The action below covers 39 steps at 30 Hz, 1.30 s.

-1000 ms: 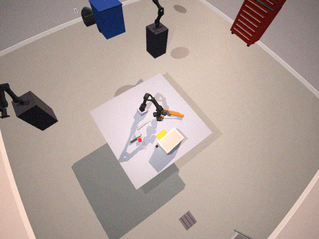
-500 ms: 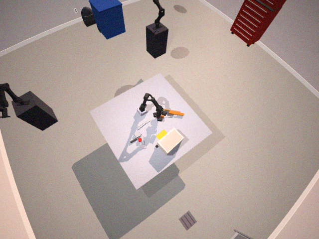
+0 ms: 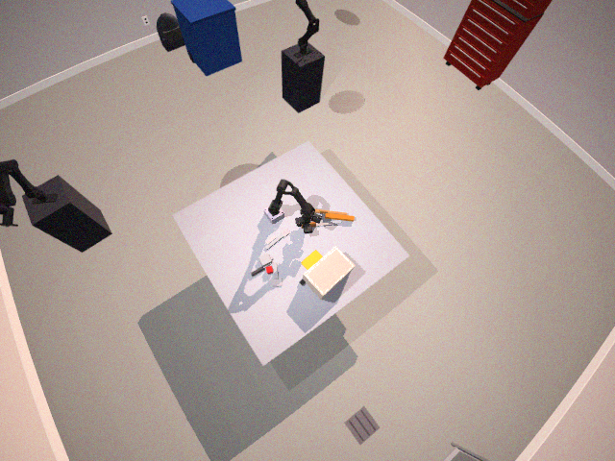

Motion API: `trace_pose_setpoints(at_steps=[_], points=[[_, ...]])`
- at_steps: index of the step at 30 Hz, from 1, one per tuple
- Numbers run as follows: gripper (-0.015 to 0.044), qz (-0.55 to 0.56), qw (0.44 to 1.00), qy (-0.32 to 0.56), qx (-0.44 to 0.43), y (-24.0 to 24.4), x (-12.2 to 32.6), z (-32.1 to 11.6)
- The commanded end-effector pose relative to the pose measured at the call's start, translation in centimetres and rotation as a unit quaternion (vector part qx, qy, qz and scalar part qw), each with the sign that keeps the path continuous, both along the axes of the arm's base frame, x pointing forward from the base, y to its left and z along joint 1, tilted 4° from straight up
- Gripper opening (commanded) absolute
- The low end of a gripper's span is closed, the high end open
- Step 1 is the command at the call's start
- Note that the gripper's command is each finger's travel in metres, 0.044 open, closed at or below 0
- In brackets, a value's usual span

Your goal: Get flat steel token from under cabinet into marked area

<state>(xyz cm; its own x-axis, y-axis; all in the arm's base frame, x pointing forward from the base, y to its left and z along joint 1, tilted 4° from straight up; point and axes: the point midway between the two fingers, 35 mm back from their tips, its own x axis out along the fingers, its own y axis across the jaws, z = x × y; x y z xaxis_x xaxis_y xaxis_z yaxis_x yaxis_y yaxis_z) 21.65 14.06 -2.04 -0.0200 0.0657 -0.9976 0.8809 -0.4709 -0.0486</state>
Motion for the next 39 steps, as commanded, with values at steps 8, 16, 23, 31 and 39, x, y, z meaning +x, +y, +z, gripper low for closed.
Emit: trace_pose_setpoints(at_steps=[8, 16, 23, 31, 39], points=[[0.0, -0.036, 0.999, 0.002, 0.001, 0.5, 0.0, 0.1], [0.0, -0.062, 0.998, 0.004, 0.0, 0.8, -0.1, 0.1], [0.0, -0.085, 0.996, 0.006, 0.0, 1.1, -0.1, 0.1], [0.0, -0.111, 0.994, 0.008, 0.0, 1.4, -0.2, 0.1], [0.0, -0.137, 0.991, 0.01, 0.0, 1.7, -0.2, 0.2]])
